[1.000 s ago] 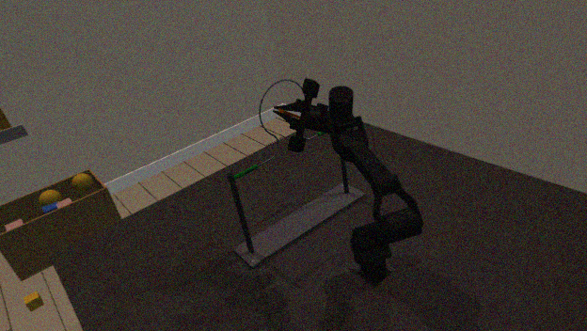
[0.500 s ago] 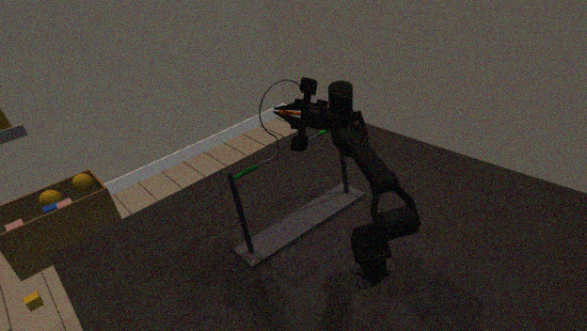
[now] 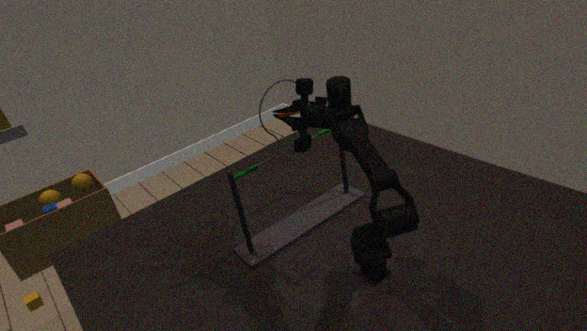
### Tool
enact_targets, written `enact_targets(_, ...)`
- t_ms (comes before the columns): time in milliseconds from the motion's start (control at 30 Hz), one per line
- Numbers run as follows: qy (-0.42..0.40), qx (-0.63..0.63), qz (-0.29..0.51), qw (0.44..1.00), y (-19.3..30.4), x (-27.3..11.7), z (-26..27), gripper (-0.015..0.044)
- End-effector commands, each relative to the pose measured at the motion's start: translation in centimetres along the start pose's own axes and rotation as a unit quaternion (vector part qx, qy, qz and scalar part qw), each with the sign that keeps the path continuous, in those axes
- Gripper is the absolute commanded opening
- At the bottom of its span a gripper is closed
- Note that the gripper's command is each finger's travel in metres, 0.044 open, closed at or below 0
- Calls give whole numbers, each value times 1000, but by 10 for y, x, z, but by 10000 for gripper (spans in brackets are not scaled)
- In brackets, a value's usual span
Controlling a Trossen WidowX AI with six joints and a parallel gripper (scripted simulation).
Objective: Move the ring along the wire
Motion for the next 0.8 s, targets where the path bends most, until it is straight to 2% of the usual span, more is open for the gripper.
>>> enact_targets(0, 9, -22, 2, 1000, 2, 0, 3, -150)
enact_targets(767, 71, -125, -5, 990, 4, 2, 1, -150)
Point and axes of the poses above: the point midway between the two fingers, 35 mm back from their tips, its own x axis out along the fingers, its own z axis across the jaws, y = z × x, the point moved 6 cm from there along -x, back along the fingers, and after that the axes turned 6 degrees about -x, right-handed, at the moved point
